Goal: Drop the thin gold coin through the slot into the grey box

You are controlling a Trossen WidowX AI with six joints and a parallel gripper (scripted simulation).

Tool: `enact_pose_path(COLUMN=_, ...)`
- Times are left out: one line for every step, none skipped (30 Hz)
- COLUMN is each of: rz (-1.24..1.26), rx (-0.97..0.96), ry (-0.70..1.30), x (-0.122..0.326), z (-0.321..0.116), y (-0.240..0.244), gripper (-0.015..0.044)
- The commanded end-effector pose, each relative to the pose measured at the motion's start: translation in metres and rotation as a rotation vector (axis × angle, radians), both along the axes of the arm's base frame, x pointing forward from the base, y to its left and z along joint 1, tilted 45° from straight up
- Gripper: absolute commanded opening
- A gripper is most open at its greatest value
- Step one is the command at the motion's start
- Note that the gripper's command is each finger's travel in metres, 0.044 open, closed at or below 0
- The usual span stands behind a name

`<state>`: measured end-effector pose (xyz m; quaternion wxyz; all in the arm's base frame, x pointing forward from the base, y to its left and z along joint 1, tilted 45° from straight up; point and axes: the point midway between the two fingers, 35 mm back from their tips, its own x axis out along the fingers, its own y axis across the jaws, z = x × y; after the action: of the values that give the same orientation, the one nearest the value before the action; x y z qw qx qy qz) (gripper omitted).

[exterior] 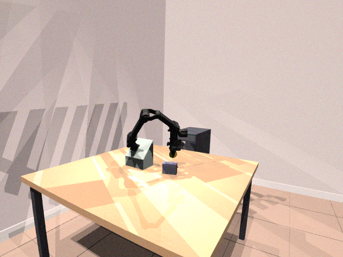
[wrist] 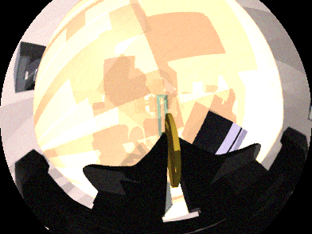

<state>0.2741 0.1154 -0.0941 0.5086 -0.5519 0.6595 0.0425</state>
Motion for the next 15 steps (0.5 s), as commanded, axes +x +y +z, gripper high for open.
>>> enact_pose_path(rz=-0.003, rx=0.006, ry=-0.009, x=-0.0007, z=0.0087, y=0.0083, gripper=0.0000)
enact_pose_path(rz=-0.004, rx=0.005, ry=-0.010, x=-0.0014, z=0.0107, y=0.0098, gripper=0.0000)
enact_pose_path(rz=-0.005, rx=0.004, ry=-0.011, x=-0.0020, z=0.0127, y=0.0113, gripper=0.0000)
enact_pose_path(rz=-0.006, rx=0.004, ry=-0.011, x=-0.0025, z=0.0144, y=0.0125, gripper=0.0000)
enact_pose_path(rz=-0.007, rx=0.003, ry=-0.011, x=-0.0029, z=0.0154, y=0.0133, gripper=0.0000)
enact_pose_path(rz=-0.007, rx=0.003, ry=-0.011, x=-0.0030, z=0.0157, y=0.0135, gripper=0.0000)
enact_pose_path(rz=-0.011, rx=0.004, ry=-0.015, x=-0.0031, z=0.0158, y=0.0135, gripper=0.0000)
enact_pose_path(rz=-0.023, rx=0.006, ry=-0.026, x=-0.0034, z=0.0159, y=0.0132, gripper=0.0000)
enact_pose_path(rz=-0.042, rx=0.009, ry=-0.045, x=-0.0039, z=0.0162, y=0.0129, gripper=0.0000)
enact_pose_path(rz=-0.067, rx=0.014, ry=-0.068, x=-0.0045, z=0.0165, y=0.0124, gripper=0.0000)
enact_pose_path(rz=-0.091, rx=0.018, ry=-0.092, x=-0.0052, z=0.0169, y=0.0119, gripper=0.0000)
enact_pose_path(rz=-0.116, rx=0.022, ry=-0.115, x=-0.0058, z=0.0172, y=0.0115, gripper=0.0000)
enact_pose_path(rz=-0.140, rx=0.027, ry=-0.138, x=-0.0065, z=0.0175, y=0.0110, gripper=0.0000)
enact_pose_path(rz=-0.164, rx=0.031, ry=-0.161, x=-0.0071, z=0.0178, y=0.0106, gripper=0.0000)
enact_pose_path(rz=-0.189, rx=0.035, ry=-0.184, x=-0.0077, z=0.0182, y=0.0101, gripper=0.0000)
